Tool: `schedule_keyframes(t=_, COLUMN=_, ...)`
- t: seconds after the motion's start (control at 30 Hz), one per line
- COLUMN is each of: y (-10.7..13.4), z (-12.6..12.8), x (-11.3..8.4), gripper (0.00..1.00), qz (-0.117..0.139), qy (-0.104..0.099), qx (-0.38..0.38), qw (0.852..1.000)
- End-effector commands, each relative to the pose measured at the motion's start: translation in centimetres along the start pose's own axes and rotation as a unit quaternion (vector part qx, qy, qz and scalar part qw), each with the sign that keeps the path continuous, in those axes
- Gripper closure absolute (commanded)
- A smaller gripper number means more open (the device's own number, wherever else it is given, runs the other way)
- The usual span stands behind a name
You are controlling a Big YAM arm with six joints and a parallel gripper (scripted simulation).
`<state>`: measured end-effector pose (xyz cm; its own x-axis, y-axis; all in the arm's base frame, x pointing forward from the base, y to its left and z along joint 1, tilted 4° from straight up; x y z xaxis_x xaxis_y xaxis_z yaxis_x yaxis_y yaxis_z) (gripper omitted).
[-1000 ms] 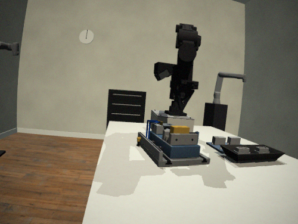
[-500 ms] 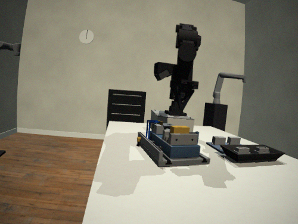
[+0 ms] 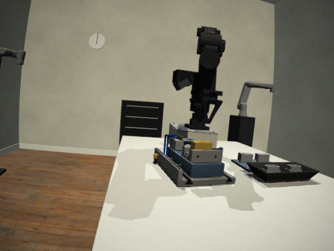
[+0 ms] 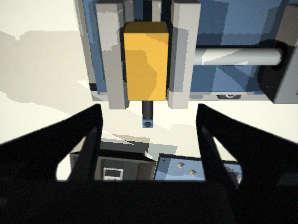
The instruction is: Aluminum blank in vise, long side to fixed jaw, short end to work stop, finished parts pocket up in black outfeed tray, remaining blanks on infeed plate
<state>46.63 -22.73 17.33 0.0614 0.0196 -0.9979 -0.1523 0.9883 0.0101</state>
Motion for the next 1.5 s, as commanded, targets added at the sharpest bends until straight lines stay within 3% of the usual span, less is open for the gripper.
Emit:
schedule_keyframes(t=0.0, y=-0.6, z=1.2, x=-2.6, gripper=0.36, qz=-0.014, qy=-0.02, qx=0.005, qw=1.0)
schedule_keyframes(t=1.17, y=-0.5, z=1.2, x=-2.5, gripper=0.36, qz=-0.013, qy=-0.019, qx=0.005, qw=1.0)
schedule_keyframes(t=1.47, y=-0.2, z=0.7, x=-0.4, gripper=0.36, qz=-0.004, qy=-0.007, qx=0.005, qw=1.0)
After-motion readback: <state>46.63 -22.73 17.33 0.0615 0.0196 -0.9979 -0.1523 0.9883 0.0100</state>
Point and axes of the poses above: the point where the finger pads meet when closed, its own x axis out along the fingers, its own z axis across the jaws, y = z × x, the point moved 7 cm from there along -x, back along the fingers, and after that the axes turned 12 degrees about -x, right-handed, at the moved point
